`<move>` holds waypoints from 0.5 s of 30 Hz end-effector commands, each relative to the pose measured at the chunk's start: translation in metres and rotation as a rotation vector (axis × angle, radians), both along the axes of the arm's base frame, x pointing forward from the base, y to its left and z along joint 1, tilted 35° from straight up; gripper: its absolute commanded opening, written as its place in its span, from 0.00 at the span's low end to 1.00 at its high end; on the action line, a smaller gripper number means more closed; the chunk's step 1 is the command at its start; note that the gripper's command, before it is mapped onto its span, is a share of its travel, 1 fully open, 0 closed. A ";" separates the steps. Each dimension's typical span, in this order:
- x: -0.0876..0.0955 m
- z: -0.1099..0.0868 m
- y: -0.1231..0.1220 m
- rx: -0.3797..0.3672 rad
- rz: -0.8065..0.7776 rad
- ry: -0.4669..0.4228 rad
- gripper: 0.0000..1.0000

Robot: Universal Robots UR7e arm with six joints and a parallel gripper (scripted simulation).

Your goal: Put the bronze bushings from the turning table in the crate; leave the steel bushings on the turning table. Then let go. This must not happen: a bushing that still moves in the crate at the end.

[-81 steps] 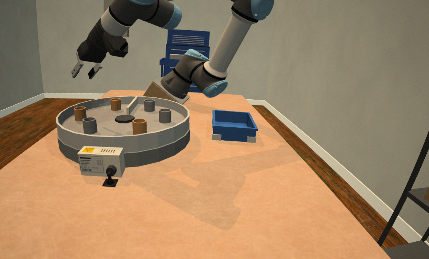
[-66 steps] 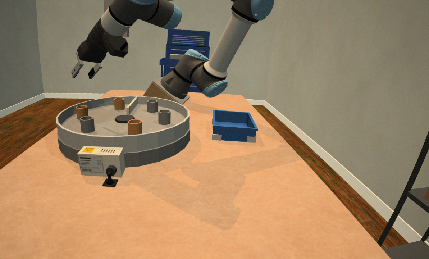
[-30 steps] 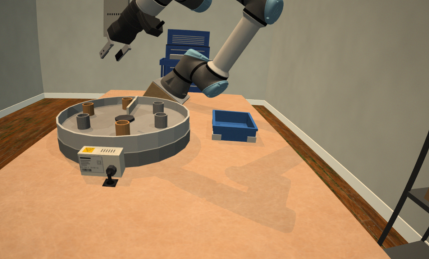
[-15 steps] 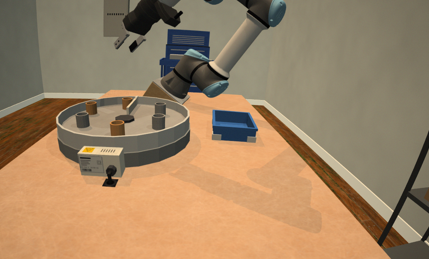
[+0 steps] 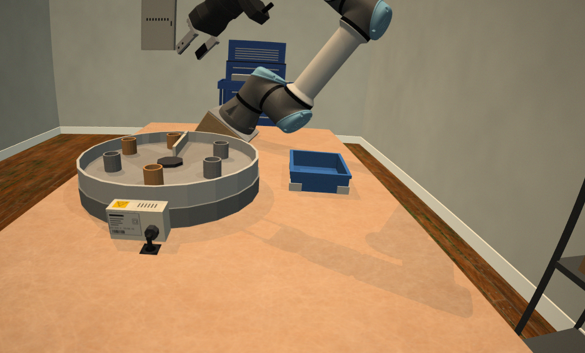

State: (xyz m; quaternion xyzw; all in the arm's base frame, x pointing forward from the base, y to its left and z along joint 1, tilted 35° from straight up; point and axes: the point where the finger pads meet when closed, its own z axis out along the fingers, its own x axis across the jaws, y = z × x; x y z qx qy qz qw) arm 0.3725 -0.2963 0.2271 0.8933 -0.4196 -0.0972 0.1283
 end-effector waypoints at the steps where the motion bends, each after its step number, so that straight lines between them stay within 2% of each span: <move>1: -0.001 0.001 0.001 0.001 -0.001 0.001 1.00; 4: -0.001 0.001 0.001 0.001 -0.001 0.001 1.00; 9: -0.009 0.046 0.024 0.000 -0.001 0.001 1.00; 15: -0.009 0.046 0.024 0.000 -0.001 0.001 1.00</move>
